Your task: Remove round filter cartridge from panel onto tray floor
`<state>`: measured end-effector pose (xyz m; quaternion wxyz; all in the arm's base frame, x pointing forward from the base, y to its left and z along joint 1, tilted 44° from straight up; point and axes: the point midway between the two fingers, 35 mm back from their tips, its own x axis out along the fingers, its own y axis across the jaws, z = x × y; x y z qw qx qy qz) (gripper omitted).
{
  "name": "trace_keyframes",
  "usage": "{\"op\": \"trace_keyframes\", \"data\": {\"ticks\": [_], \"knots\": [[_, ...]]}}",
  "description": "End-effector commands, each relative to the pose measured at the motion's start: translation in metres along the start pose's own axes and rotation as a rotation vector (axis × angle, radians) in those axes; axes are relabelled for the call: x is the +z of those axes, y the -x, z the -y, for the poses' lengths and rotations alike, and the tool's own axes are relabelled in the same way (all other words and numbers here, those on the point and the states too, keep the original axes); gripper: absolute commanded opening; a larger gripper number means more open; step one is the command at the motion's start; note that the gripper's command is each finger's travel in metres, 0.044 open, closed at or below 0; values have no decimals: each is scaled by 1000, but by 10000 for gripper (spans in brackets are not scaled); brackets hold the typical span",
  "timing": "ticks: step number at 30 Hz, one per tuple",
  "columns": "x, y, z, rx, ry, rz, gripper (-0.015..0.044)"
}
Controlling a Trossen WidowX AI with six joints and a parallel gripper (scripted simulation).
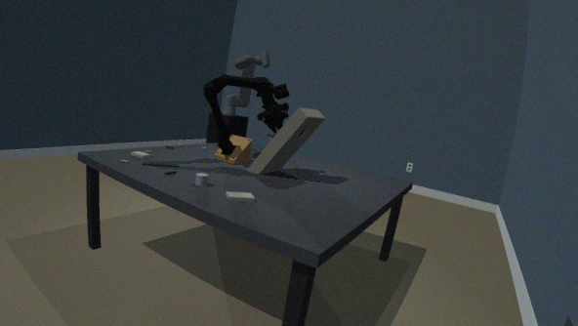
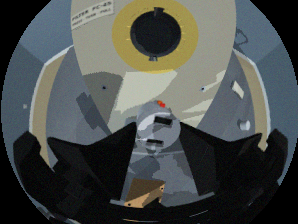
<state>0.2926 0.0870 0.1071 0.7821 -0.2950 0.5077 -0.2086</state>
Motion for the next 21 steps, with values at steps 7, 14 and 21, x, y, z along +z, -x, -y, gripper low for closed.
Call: {"op": "trace_keyframes", "data": {"ticks": [7,14,21], "knots": [[21,13,-1,3,-5,6,0],[25,47,-4,10,7,12,0],[25,83,-4,13,18,19,0]]}}
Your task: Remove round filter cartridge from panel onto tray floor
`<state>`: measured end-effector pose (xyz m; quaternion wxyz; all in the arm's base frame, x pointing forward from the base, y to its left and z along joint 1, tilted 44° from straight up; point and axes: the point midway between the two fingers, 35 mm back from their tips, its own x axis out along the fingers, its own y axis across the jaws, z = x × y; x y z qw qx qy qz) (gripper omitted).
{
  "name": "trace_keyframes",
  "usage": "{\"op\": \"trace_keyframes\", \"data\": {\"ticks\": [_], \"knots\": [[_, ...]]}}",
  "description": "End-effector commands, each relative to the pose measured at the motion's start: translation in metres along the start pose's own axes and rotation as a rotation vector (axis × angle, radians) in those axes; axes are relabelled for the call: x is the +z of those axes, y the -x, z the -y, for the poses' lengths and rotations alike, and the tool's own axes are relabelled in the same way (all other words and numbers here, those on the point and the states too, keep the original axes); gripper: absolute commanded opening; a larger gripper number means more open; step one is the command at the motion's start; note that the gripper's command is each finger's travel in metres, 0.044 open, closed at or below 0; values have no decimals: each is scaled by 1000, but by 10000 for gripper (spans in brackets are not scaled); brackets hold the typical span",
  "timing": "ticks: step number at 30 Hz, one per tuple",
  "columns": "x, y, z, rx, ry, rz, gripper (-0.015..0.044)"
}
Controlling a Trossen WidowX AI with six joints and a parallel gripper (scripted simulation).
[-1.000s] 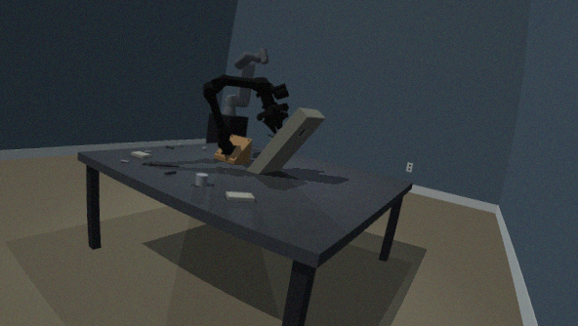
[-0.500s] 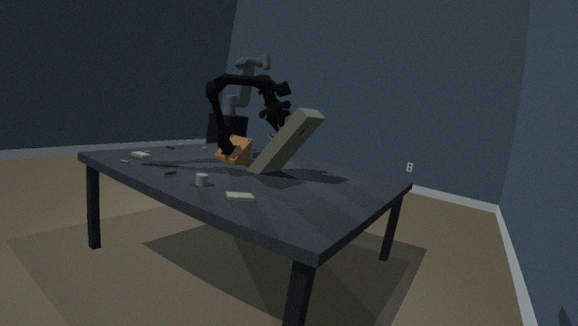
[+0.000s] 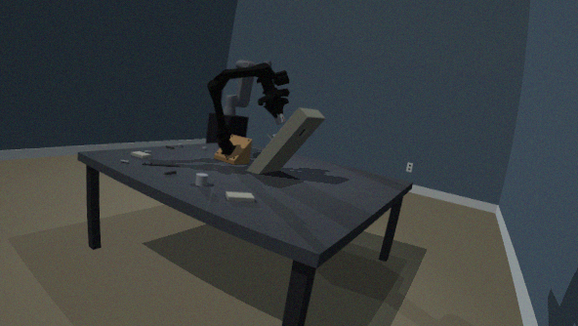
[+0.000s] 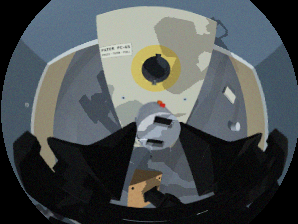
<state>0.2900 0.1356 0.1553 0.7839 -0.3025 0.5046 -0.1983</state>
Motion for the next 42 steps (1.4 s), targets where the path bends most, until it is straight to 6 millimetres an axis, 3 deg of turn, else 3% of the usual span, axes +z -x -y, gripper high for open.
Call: {"op": "trace_keyframes", "data": {"ticks": [1,6,21,23,24,25,42], "knots": [[0,24,0,5,-1,4,0],[0,35,-3,5,2,6,0],[2,21,-86,1,-26,-11,0],[2,20,-89,1,-27,-12,0],[2,22,-77,0,-5,-10,0],[0,23,-81,11,13,-14,0],[-82,61,-205,421,687,-48,0]]}}
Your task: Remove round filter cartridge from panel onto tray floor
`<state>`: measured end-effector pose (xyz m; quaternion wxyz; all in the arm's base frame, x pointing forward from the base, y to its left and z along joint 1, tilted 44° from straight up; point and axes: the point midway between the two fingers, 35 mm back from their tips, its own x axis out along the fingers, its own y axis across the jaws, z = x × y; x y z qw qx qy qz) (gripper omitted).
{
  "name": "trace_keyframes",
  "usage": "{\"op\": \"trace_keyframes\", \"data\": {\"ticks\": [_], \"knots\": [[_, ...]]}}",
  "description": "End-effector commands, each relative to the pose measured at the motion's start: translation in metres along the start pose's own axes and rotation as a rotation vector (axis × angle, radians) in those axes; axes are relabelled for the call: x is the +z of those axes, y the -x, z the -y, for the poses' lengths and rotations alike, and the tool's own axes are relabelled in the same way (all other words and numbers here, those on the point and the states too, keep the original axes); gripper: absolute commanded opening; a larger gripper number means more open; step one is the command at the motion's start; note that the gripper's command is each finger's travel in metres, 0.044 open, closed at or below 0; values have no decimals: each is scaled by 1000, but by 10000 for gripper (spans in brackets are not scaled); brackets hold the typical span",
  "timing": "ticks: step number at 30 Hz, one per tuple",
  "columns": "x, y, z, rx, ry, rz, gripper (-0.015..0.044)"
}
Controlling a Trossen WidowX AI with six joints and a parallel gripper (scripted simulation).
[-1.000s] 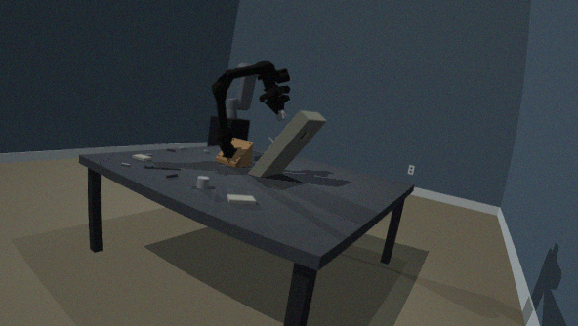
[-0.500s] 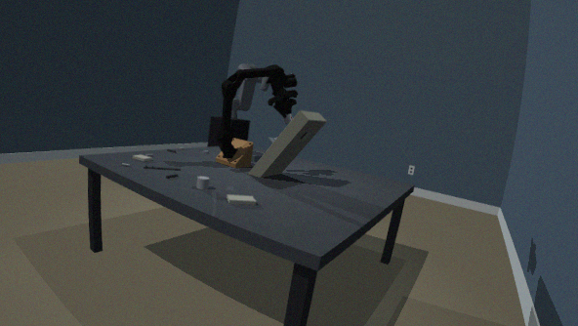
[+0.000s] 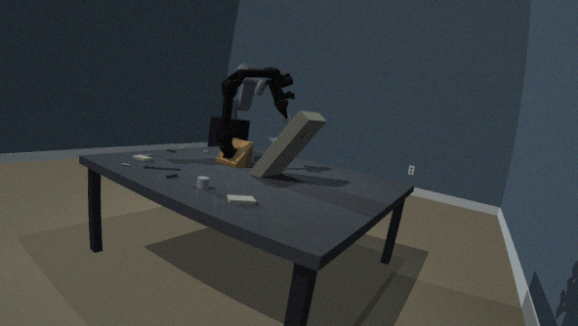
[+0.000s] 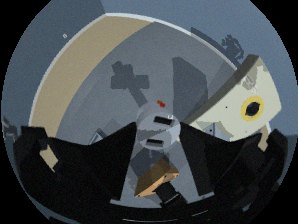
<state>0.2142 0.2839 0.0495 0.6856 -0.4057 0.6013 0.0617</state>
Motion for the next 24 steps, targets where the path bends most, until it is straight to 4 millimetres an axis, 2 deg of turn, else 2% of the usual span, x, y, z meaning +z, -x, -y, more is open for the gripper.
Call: {"op": "trace_keyframes", "data": {"ticks": [1,5,7,16,24], "knots": [[-7,-2,-43,111,202,6,0],[-15,-1,-79,205,377,24,0],[-18,-1,-90,236,435,32,0],[-20,-1,-92,241,445,33,0],[-52,-15,-133,317,571,38,0]]}}
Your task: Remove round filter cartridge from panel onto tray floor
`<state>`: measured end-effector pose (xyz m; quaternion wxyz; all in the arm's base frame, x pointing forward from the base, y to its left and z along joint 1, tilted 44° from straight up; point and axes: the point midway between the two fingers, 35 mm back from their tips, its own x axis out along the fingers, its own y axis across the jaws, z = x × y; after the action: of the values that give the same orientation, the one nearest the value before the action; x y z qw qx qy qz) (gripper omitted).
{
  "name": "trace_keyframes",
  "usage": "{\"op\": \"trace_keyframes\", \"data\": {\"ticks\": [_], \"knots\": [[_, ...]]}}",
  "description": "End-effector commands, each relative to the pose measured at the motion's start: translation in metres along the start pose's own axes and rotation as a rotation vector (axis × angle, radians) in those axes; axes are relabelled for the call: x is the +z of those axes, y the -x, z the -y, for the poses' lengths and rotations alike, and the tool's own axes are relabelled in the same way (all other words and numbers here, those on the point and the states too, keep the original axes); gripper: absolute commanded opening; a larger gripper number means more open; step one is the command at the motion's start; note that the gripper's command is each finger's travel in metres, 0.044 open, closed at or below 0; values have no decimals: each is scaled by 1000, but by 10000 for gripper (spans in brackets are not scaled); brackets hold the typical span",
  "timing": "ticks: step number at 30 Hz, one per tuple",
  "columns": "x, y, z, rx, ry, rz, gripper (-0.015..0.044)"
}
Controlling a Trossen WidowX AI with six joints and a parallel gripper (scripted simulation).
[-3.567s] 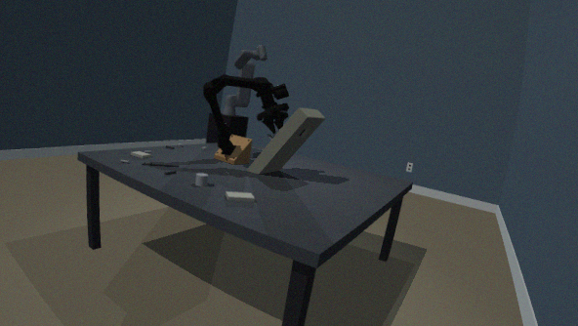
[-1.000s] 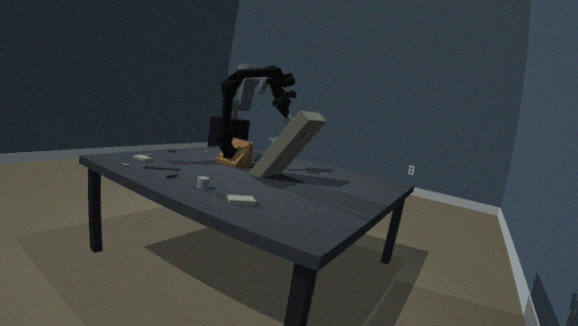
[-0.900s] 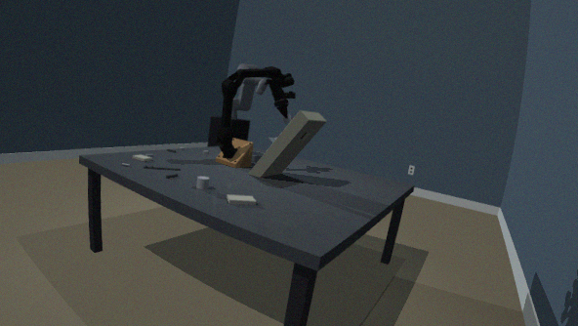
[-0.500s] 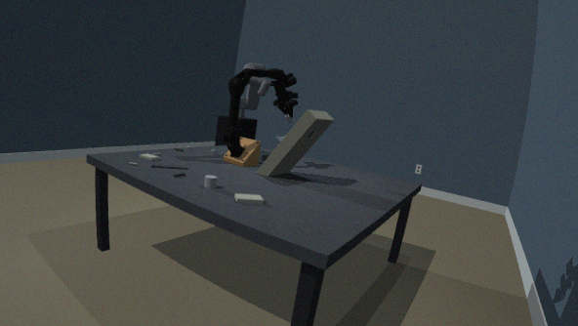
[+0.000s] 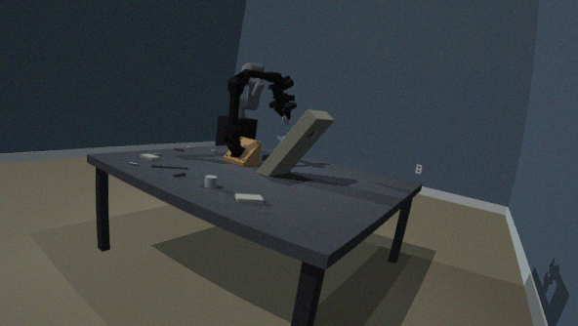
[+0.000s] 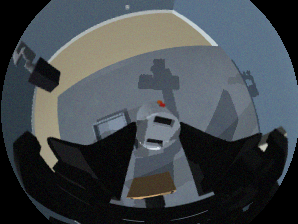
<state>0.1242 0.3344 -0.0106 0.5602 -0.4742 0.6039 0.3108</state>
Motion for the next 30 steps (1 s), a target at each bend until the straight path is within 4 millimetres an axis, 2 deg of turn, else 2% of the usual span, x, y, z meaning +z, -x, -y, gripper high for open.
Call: {"op": "trace_keyframes", "data": {"ticks": [1,11,21,26,30], "knots": [[-10,-15,-29,49,86,-2,0],[-37,-46,-84,152,265,11,0],[-81,-76,-130,256,434,-5,0],[-102,-88,-146,302,509,-15,0],[-103,-89,-147,304,512,-15,0]]}}
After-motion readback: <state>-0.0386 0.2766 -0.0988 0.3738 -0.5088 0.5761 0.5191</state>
